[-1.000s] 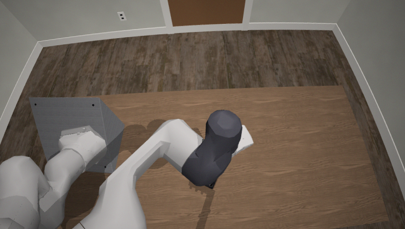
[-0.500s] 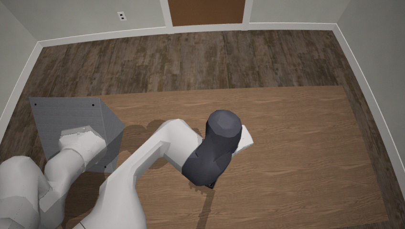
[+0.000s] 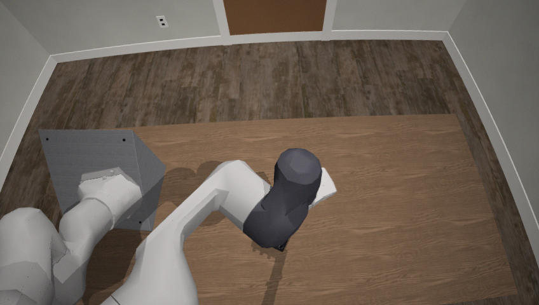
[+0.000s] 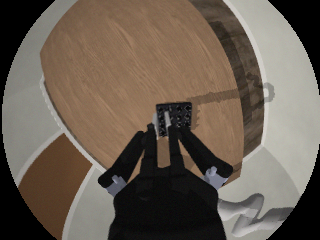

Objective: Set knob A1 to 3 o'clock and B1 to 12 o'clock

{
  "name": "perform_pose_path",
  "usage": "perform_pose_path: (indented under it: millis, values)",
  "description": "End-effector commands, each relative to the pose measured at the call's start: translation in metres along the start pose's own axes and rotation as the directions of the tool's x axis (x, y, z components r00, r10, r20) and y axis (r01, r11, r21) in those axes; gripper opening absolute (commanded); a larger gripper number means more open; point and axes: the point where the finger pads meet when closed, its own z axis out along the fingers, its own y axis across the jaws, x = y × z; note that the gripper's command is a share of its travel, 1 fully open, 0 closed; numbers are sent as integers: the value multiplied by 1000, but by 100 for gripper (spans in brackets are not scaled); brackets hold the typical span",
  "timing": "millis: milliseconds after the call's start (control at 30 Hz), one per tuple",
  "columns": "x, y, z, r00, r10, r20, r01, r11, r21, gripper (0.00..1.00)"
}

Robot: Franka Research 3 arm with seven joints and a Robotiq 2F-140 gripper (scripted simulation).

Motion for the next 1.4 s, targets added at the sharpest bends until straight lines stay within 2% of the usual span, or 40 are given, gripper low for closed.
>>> perform_pose_path:
  millis: [0,767,1367]
  values:
    - [0,0,7,1000,-2,0,2,1000,0,12]
    - [1,0,31,1000,-2,0,2,1000,0,12]
    - [1,0,36,1000,-2,0,2,1000,0,12]
